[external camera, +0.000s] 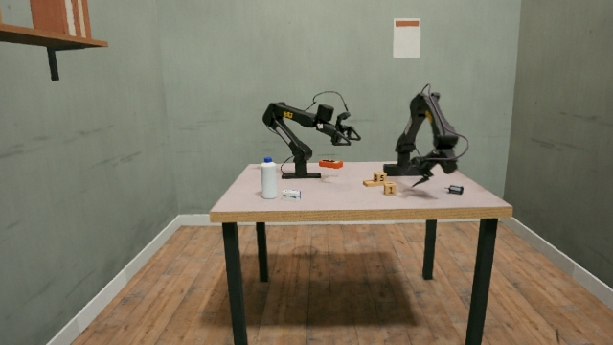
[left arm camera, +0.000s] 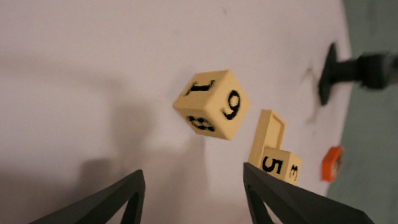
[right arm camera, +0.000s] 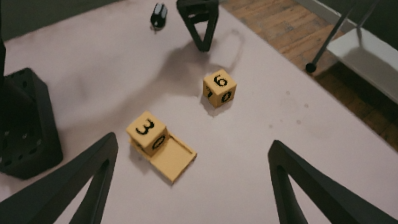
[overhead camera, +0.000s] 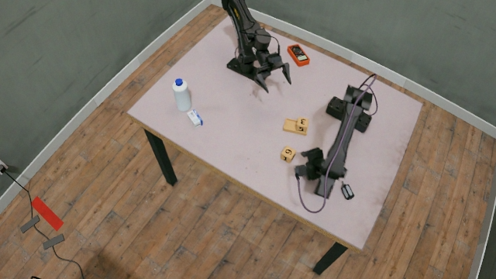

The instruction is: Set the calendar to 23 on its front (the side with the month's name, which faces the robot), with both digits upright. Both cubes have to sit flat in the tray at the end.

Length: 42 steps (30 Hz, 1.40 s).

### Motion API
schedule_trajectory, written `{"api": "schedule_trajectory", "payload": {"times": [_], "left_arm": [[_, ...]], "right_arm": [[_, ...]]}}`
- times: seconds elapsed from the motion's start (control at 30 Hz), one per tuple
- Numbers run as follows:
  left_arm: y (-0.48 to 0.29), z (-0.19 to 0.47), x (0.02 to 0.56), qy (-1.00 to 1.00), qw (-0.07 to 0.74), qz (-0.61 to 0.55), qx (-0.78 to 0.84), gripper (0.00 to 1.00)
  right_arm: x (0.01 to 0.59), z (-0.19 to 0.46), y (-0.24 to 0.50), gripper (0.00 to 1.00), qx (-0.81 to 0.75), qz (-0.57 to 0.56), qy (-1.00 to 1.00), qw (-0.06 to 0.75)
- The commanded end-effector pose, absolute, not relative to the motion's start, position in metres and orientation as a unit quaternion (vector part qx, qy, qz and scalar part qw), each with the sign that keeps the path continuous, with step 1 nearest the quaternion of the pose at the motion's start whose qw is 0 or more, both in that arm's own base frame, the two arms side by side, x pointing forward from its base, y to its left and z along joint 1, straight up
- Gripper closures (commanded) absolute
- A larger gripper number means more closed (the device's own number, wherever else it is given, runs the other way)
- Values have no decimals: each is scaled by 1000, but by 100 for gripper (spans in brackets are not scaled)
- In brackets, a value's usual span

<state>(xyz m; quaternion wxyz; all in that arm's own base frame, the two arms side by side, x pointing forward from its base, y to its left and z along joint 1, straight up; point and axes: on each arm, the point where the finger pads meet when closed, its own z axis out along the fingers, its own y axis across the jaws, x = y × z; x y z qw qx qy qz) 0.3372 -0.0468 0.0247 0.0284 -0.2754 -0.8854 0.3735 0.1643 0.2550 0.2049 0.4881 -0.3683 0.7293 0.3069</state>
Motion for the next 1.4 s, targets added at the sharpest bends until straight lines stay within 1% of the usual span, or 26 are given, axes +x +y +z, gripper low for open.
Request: {"api": "schedule_trajectory", "payload": {"times": [0.0,0.1,0.17,0.2,0.37,0.6,0.93,1.03,1.37], "left_arm": [[-70,43,334,-897,8,282,-340,31],[-85,47,318,-900,18,231,-370,31],[-85,47,318,-900,18,231,-370,31],[-90,48,312,-901,20,208,-380,31],[-115,53,275,-893,15,107,-438,31],[-136,51,223,-858,-9,25,-512,31],[-143,42,186,-825,-16,-6,-565,31],[-143,41,176,-818,-6,-1,-576,31],[-143,36,179,-819,-7,1,-573,31]], "right_arm": [[144,227,243,0,-399,307,732,459],[130,235,231,0,-413,305,736,441],[130,235,231,0,-413,305,736,441],[124,236,225,0,-420,303,739,430],[94,255,194,0,-442,302,743,402],[64,278,162,0,-455,311,733,397],[61,295,156,0,-450,317,720,421],[61,295,156,0,-448,319,722,420],[62,289,158,0,-451,317,726,411]]}}
